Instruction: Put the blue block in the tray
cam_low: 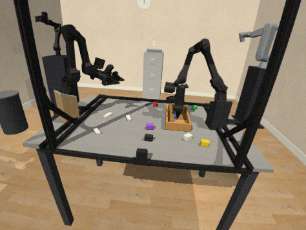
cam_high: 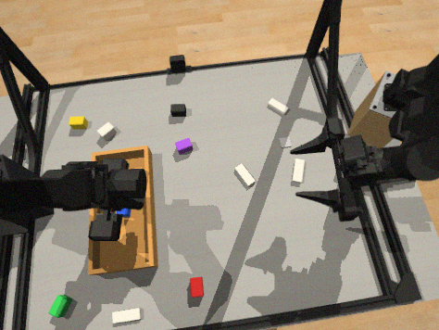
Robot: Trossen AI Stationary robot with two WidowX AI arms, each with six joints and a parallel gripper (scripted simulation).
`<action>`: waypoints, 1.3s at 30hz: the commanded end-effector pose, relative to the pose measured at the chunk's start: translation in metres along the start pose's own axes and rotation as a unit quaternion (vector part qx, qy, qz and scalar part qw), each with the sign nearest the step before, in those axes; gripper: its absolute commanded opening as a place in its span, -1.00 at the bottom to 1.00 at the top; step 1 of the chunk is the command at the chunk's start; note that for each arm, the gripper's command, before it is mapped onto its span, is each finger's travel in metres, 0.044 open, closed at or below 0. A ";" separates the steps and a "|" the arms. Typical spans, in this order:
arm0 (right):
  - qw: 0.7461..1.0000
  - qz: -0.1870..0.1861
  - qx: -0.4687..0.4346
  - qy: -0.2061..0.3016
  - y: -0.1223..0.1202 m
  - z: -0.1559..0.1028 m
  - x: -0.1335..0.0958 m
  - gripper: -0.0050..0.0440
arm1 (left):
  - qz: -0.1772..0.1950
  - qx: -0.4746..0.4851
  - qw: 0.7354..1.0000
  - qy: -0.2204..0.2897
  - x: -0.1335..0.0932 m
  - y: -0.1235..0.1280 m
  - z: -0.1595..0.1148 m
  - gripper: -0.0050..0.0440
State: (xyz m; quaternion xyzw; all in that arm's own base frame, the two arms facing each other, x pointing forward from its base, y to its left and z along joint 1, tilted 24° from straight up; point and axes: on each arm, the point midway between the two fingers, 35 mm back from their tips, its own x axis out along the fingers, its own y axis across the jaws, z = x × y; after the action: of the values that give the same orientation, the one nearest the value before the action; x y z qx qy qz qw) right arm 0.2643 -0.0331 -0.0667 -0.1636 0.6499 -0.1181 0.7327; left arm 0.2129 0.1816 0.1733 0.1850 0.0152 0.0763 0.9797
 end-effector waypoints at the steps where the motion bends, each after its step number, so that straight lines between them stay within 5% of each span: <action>1: 1.000 0.002 0.009 -0.024 0.001 0.012 -0.042 0.22 | -0.001 -0.001 1.000 -0.001 0.000 -0.001 0.000 0.84; 6: 1.000 0.001 0.003 -0.009 0.000 0.002 -0.061 0.22 | -0.001 -0.001 1.000 -0.001 0.000 -0.001 0.000 0.84; 16: 1.000 0.001 0.003 -0.009 0.000 0.002 -0.061 0.22 | -0.001 -0.001 1.000 -0.001 0.000 -0.001 0.000 0.84; 23: 1.000 0.001 0.003 -0.009 0.000 0.002 -0.061 0.84 | -0.001 -0.001 1.000 -0.001 0.000 -0.001 0.000 0.84; 39: 1.000 0.001 0.003 -0.009 0.000 0.002 -0.061 0.84 | -0.001 -0.001 1.000 -0.001 0.000 -0.001 0.000 0.84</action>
State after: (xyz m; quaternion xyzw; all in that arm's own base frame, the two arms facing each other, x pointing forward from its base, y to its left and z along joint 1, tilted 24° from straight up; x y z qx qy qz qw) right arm 0.2586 -0.0093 -0.0111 -0.1620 0.6442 -0.1161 0.7384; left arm 0.2129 0.1815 0.1733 0.1850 0.0152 0.0763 0.9797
